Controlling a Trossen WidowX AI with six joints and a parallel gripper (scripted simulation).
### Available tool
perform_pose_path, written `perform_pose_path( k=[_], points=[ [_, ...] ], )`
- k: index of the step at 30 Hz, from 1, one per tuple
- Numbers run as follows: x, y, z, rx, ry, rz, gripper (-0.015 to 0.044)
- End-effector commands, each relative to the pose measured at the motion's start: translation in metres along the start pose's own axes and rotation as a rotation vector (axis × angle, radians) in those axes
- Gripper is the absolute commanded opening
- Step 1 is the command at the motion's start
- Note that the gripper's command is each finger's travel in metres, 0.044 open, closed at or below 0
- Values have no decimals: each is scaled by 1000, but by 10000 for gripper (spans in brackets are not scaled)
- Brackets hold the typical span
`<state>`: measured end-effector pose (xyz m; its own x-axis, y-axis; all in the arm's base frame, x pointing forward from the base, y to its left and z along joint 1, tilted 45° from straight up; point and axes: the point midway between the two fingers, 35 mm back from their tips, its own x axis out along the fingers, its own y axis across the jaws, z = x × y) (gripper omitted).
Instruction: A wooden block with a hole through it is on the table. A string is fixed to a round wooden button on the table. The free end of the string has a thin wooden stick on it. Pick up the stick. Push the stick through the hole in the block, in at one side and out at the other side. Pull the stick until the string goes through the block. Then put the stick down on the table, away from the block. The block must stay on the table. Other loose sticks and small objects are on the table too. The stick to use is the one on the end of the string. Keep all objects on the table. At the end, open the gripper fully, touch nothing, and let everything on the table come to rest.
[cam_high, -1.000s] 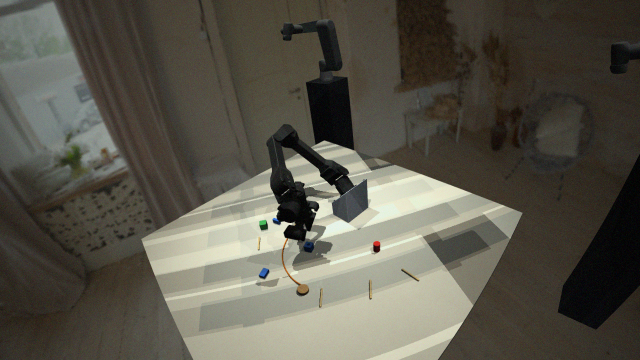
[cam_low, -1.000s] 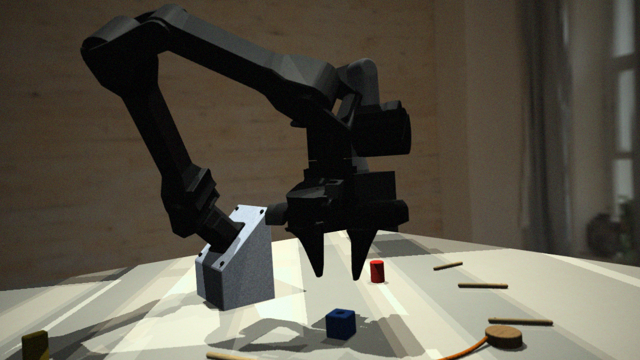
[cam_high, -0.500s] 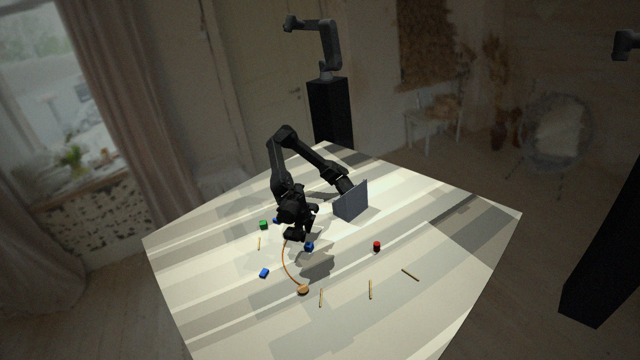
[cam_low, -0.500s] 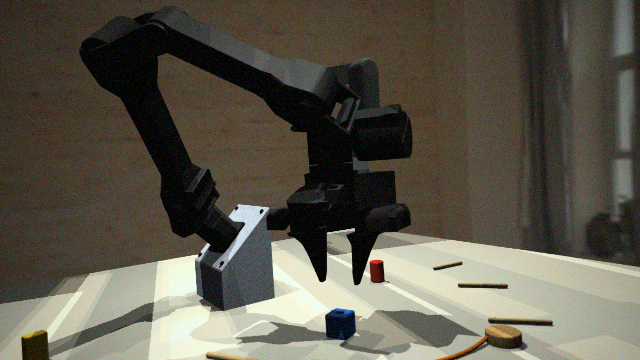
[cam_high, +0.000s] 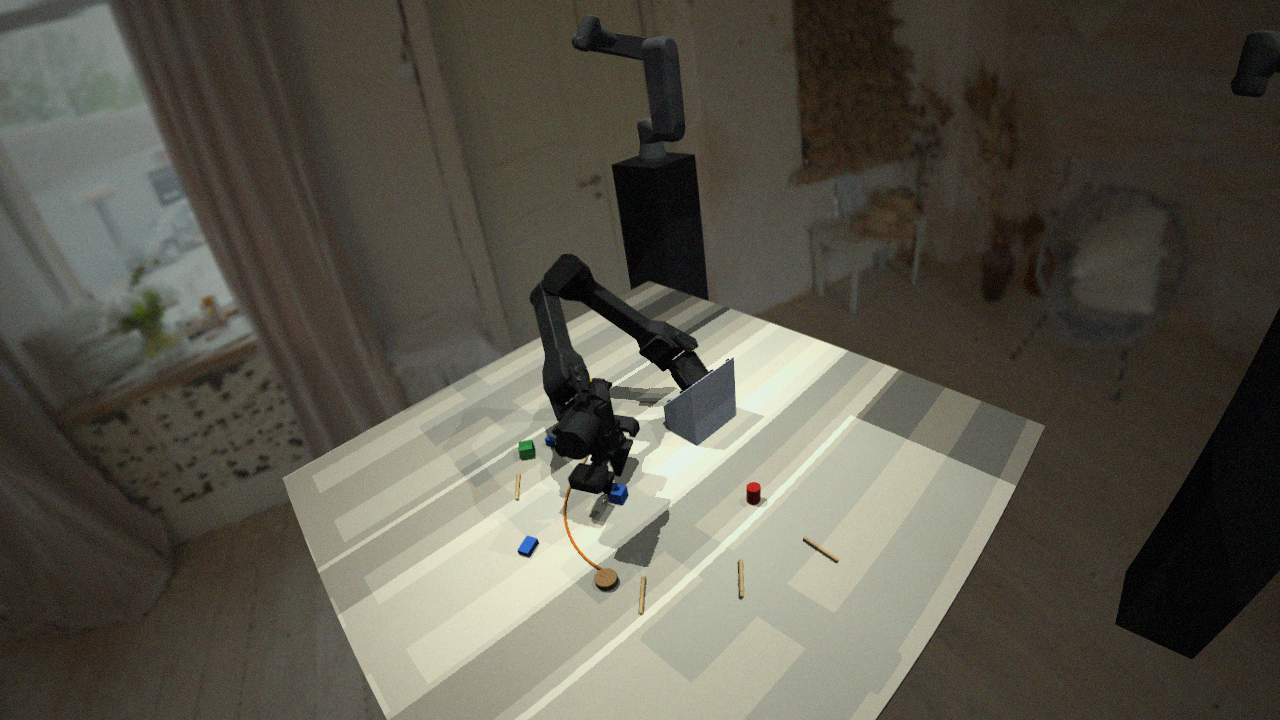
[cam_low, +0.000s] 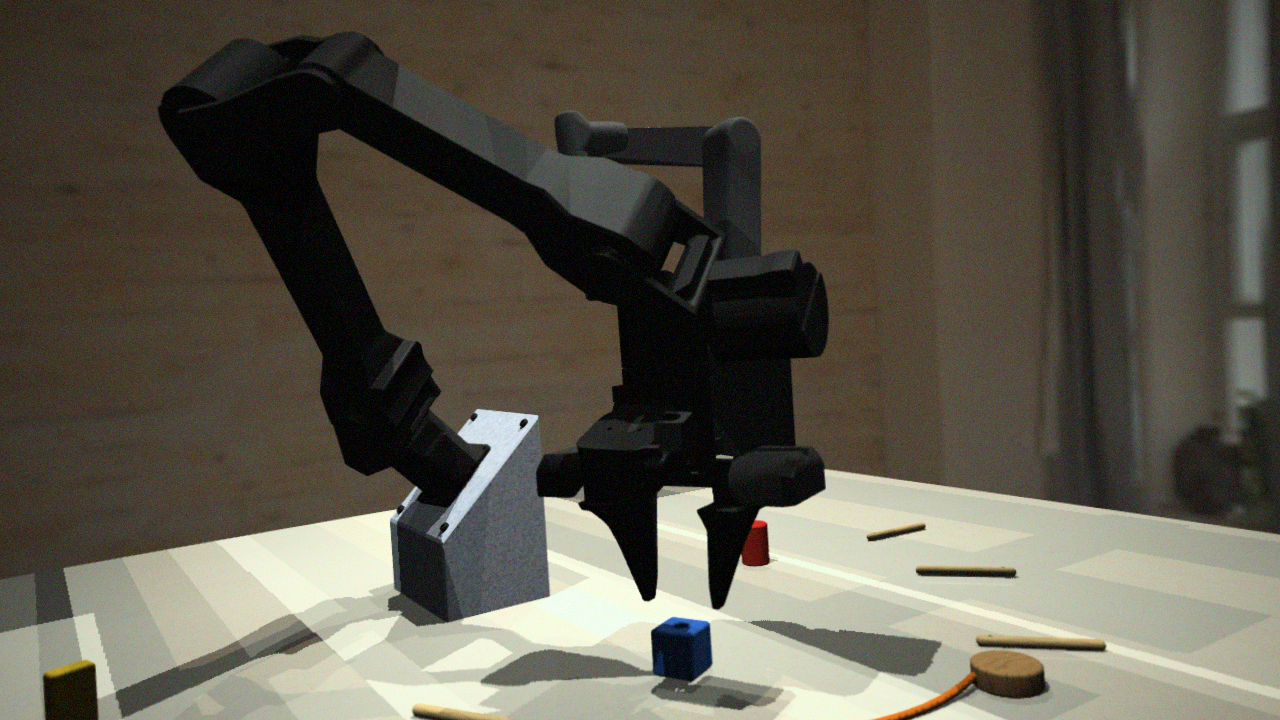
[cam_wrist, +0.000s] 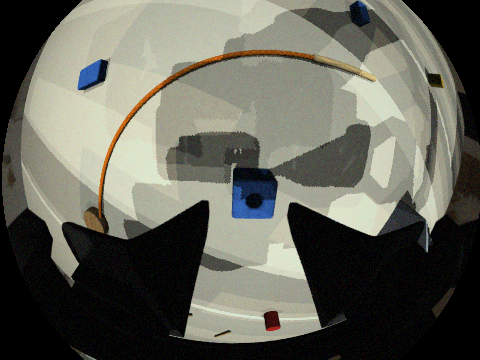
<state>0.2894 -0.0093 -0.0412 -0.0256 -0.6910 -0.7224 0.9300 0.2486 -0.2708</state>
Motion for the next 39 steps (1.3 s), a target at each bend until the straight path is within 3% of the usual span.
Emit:
perform_pose_path(
  k=[1, 22, 28, 34, 36, 39],
  points=[
    [9, -3, -1, -11, -5, -10, 236],
    [29, -5, -1, -10, -7, -11, 236],
    [28, -4, 0, -4, -3, -8, 79],
    [28, -4, 0, -4, -3, -8, 39],
    [28, -4, 0, -4, -3, -8, 0],
    [28, -4, 0, -4, -3, -8, 0]
  ],
)
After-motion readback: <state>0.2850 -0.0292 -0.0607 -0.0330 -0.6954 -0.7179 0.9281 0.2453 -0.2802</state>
